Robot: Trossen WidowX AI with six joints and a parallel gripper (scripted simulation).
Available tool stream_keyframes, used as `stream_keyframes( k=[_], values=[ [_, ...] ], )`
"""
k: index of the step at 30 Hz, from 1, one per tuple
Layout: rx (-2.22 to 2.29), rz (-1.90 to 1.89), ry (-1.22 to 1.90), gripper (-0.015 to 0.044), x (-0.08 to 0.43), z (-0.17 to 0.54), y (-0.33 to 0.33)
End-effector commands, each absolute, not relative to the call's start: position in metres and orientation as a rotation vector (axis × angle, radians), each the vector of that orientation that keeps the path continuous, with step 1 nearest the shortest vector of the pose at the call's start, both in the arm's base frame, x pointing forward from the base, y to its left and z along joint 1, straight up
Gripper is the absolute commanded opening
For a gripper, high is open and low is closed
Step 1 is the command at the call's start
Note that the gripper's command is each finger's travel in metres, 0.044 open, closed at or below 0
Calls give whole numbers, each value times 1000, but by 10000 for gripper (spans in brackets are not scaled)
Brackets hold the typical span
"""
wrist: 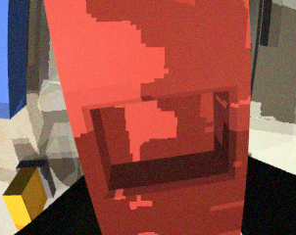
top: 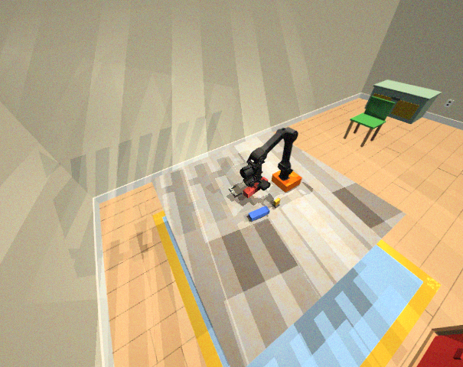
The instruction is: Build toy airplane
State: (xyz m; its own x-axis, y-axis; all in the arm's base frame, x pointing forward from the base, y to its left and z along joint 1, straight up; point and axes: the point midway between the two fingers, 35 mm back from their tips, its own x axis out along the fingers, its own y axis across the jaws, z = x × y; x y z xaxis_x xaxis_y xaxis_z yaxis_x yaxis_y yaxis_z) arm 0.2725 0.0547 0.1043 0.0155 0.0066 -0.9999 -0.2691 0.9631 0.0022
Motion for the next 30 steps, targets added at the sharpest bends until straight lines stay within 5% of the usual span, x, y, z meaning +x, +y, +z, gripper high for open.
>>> stream_keyframes(
  k=[1, 30],
  values=[
    [-213, 220, 1532, 0, 272, 113, 55],
    [-136, 134, 1539, 0, 287, 76, -25]
  ],
)
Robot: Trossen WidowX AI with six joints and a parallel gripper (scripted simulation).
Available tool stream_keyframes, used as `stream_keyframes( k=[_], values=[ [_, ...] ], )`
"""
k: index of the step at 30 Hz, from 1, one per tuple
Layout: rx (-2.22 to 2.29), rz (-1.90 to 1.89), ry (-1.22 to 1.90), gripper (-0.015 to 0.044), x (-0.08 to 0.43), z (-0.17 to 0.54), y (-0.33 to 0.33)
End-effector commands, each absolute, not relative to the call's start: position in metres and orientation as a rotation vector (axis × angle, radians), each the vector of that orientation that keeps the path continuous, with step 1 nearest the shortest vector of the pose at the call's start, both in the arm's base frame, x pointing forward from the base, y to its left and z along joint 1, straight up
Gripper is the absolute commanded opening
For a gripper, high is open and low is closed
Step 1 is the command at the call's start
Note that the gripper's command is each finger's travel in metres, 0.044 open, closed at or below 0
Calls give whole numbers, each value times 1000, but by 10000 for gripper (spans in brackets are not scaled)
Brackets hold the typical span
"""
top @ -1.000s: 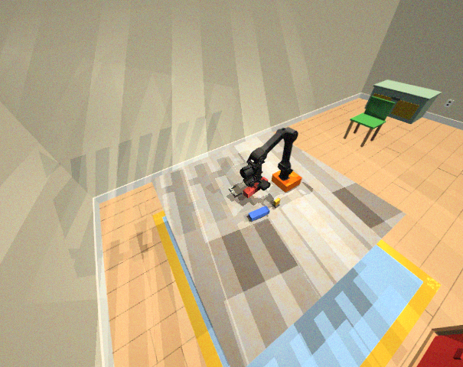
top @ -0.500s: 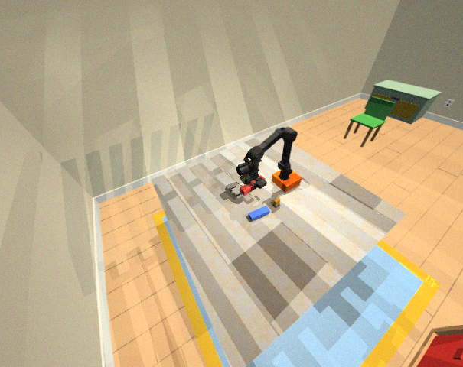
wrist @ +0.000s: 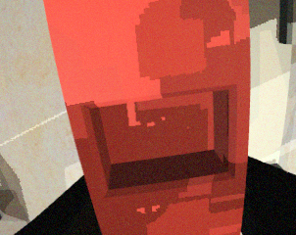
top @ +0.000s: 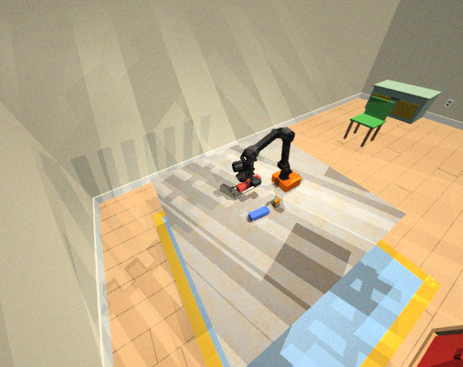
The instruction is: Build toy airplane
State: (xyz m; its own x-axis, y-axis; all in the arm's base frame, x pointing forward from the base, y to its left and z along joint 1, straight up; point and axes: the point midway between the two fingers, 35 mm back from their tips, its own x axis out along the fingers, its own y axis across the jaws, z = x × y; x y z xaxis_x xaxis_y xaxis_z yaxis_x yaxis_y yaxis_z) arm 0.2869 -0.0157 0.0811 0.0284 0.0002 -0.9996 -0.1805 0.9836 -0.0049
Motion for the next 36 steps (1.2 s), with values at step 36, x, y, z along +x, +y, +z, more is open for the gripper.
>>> stream_keyframes(
  k=[36],
  values=[
    [-70, 61, 1544, 197, 277, 45, -96]
  ],
)
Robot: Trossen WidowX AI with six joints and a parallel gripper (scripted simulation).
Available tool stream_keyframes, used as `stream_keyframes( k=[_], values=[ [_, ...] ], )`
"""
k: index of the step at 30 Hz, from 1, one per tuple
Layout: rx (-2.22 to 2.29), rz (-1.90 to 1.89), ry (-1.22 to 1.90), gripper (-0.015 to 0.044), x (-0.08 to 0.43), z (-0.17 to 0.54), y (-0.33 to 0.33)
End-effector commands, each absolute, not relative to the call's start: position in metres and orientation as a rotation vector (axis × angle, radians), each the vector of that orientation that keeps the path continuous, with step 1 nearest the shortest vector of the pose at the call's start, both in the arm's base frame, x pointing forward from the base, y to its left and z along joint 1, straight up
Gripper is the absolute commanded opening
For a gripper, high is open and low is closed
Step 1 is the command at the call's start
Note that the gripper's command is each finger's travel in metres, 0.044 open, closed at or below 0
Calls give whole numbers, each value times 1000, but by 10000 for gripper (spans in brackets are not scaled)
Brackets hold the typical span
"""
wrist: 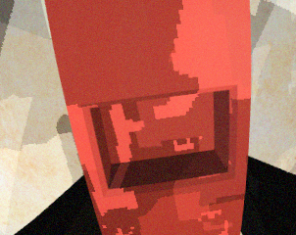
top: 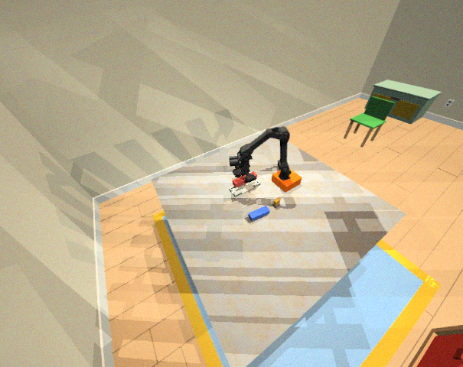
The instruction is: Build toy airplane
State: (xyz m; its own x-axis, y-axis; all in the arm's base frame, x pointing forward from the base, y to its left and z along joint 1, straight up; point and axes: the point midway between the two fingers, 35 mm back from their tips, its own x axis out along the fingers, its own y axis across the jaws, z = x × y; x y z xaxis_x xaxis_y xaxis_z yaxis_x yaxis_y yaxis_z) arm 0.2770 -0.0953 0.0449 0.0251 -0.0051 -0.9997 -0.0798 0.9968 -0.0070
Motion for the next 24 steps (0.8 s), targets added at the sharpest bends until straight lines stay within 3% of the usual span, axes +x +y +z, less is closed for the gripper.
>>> stream_keyframes(
  k=[1, 24],
  values=[
    [-70, 61, 1544, 197, 277, 45, -96],
    [-70, 61, 1544, 197, 278, 26, -96]
  ],
)
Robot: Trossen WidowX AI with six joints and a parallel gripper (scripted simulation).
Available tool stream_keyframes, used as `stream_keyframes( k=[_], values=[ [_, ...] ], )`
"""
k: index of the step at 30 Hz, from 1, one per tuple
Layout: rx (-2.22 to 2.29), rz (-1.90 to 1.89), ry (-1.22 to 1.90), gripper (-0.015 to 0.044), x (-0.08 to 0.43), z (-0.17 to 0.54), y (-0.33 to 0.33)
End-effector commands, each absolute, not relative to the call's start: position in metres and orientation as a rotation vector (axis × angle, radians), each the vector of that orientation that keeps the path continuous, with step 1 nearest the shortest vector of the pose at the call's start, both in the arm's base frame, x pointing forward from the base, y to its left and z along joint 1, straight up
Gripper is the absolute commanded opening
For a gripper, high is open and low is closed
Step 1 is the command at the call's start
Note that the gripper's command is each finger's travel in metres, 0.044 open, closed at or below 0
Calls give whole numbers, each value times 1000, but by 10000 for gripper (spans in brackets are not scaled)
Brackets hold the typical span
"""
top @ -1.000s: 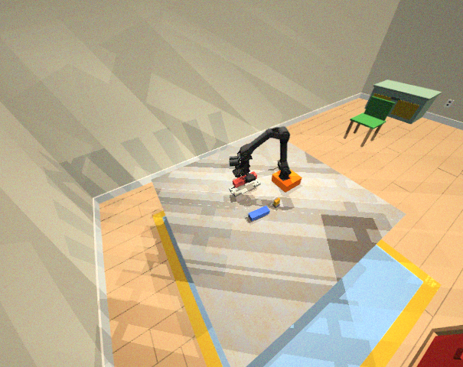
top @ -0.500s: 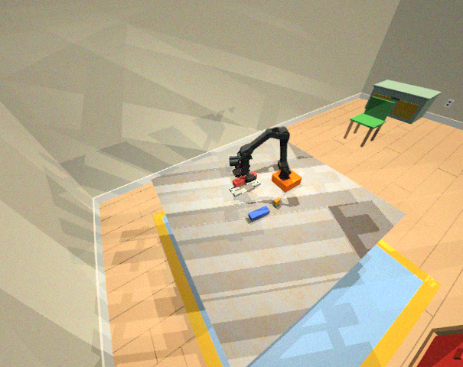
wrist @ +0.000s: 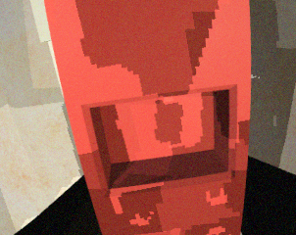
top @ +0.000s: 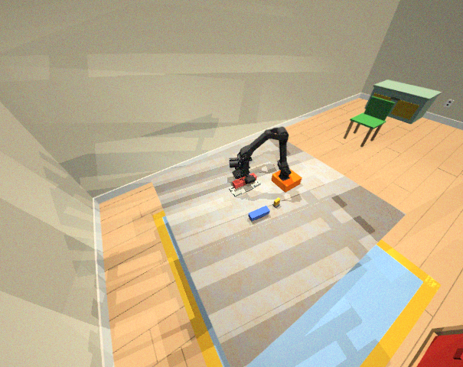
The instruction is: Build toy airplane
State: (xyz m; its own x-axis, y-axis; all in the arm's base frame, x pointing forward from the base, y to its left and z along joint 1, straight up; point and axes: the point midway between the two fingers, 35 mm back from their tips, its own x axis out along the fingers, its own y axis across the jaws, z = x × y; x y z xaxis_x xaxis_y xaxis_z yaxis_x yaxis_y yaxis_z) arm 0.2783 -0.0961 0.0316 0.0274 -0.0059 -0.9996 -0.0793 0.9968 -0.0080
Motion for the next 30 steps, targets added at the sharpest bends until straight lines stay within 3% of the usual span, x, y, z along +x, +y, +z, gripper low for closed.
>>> stream_keyframes(
  k=[1, 17, 22, 27, 30],
  values=[
    [-70, 61, 1544, 197, 279, 24, -96],
    [-70, 61, 1544, 197, 278, 4, -96],
    [-67, 58, 1545, 163, 278, 6, -96],
    [-67, 58, 1545, 32, 278, 6, -96],
    [-67, 58, 1545, 111, 278, 6, -96]
  ],
)
